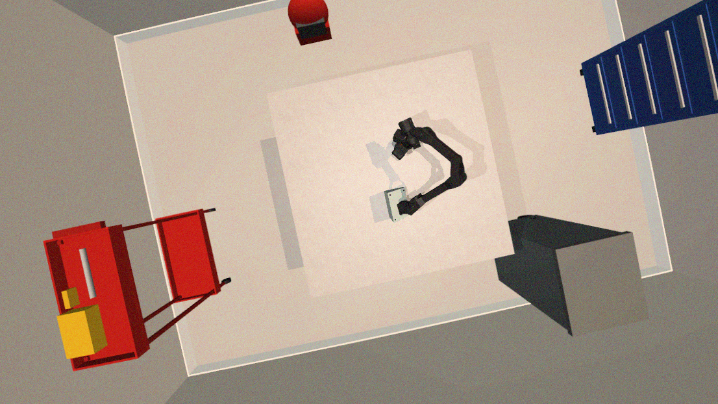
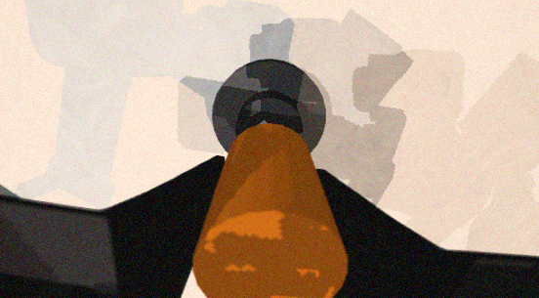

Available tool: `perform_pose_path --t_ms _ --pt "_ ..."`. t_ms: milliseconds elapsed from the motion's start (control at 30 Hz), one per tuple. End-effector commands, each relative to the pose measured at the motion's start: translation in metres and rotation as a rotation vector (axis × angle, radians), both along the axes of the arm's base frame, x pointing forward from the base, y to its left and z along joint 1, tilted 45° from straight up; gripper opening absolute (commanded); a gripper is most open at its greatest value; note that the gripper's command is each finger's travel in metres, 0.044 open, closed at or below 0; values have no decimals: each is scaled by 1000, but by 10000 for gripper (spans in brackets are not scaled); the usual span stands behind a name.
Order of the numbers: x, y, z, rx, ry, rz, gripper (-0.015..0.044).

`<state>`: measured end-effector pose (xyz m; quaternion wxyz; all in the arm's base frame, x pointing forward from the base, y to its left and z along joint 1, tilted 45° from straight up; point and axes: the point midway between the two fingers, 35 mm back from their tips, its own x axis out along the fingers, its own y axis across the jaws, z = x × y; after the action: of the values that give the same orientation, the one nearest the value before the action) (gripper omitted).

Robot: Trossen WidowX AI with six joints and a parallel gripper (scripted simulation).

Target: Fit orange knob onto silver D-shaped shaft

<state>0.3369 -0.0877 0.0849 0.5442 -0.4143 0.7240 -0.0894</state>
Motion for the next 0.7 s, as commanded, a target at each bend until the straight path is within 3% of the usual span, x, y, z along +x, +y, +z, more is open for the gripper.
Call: perform_pose_path --t_ms 0,667 --pt "-1 1 0 -11 -79 -77 0" --pt "2 -1 2 -42 -425 -430 0"
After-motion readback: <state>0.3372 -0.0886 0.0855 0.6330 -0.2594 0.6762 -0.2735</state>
